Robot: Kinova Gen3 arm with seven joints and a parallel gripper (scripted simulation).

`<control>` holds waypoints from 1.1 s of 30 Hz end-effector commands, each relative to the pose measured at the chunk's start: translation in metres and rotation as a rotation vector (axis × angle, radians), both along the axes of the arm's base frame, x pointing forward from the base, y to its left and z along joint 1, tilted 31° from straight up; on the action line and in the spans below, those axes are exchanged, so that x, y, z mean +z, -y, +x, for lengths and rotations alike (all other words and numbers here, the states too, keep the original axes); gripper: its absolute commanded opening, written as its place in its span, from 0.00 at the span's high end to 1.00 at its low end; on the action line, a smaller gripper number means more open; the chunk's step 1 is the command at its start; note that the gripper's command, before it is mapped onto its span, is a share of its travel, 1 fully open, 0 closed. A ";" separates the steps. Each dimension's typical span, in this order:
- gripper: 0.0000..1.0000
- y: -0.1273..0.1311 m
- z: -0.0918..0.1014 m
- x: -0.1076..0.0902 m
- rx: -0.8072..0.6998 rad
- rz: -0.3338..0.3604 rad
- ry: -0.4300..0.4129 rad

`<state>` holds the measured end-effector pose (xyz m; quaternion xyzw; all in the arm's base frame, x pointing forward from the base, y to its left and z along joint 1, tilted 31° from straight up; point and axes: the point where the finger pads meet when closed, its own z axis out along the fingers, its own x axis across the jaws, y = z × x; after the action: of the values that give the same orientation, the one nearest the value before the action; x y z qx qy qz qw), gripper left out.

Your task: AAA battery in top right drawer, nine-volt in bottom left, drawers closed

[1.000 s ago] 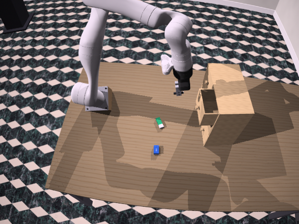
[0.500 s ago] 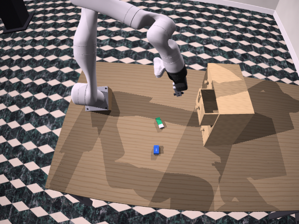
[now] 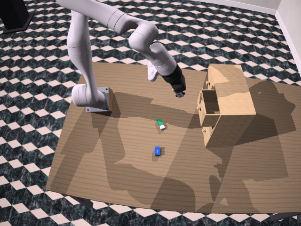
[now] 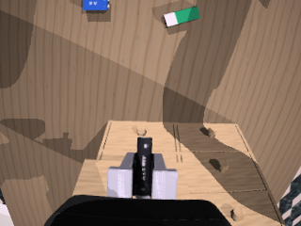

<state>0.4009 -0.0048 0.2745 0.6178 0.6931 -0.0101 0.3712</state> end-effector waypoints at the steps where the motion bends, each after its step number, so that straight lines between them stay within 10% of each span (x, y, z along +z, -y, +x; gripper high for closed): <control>1: 0.76 -0.007 -0.005 -0.003 0.023 0.006 0.009; 33: 0.76 -0.007 -0.007 -0.004 0.161 -0.002 0.232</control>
<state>0.3953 -0.0025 0.2729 0.5592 0.6893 0.0833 0.4531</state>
